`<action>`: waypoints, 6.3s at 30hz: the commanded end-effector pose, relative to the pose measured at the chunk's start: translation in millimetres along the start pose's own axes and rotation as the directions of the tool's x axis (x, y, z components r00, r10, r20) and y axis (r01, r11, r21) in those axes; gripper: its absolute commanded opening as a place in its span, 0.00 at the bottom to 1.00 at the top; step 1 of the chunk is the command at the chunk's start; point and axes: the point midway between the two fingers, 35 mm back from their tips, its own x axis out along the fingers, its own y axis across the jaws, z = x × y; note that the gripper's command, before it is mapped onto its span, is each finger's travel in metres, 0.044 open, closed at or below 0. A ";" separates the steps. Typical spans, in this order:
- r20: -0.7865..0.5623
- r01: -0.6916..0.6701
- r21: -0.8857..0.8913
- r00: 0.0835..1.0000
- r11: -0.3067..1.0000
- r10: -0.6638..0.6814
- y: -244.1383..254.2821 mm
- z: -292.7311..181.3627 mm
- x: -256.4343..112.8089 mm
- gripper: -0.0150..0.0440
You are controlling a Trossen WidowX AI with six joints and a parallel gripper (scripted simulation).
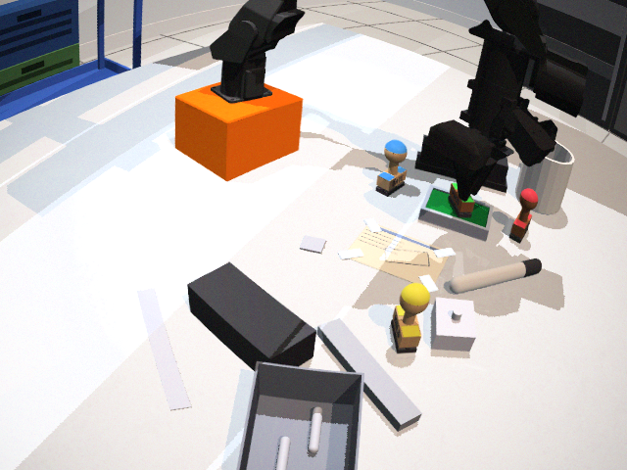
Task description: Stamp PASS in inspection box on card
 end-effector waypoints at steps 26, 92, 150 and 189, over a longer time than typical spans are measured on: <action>0.000 0.005 0.000 1.000 1.000 -0.005 -0.2 -0.1 3.3 0.25; 0.000 0.005 0.001 1.000 1.000 -0.005 -1.5 -0.3 -9.4 0.25; -0.051 -0.002 0.810 0.996 0.587 0.074 -73.5 -1.5 -47.9 0.25; -0.063 0.094 0.975 0.986 -0.201 0.154 -128.8 -11.2 -34.1 0.25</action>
